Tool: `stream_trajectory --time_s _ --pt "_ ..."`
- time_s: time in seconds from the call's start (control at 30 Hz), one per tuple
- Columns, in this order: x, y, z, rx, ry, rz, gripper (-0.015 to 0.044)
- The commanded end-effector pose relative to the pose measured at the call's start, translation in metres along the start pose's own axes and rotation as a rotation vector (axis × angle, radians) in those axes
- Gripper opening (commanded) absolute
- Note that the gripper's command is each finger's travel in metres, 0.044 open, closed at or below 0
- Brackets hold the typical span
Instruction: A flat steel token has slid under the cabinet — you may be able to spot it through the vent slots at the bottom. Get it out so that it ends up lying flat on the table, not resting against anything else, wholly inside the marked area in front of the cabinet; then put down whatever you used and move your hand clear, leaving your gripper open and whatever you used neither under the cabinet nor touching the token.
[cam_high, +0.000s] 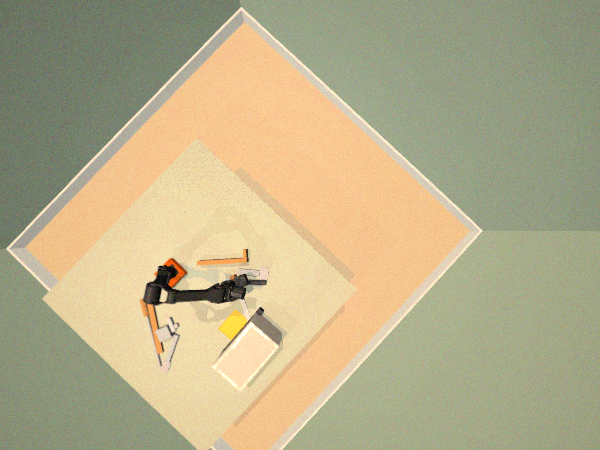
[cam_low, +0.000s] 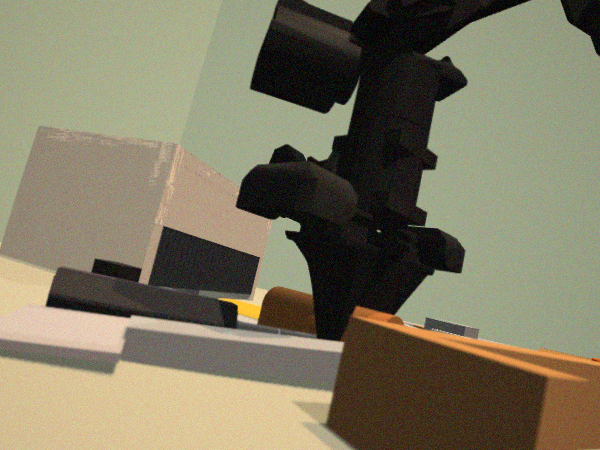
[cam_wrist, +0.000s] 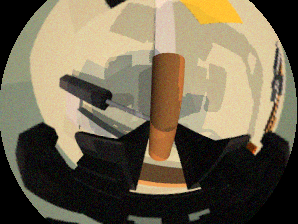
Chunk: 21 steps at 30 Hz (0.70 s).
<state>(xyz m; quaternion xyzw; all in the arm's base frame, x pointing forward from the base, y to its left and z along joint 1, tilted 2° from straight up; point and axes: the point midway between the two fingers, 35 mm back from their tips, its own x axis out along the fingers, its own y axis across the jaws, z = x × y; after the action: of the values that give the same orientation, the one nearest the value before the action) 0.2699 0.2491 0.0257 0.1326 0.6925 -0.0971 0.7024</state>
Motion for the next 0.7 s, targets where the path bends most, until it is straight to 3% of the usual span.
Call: stream_trajectory --time_s 0.0,0.67 --pt "0.000 0.001 0.009 -0.001 0.002 0.005 0.0000" --pt "-0.001 0.002 0.042 -0.001 -0.001 0.005 0.0000"
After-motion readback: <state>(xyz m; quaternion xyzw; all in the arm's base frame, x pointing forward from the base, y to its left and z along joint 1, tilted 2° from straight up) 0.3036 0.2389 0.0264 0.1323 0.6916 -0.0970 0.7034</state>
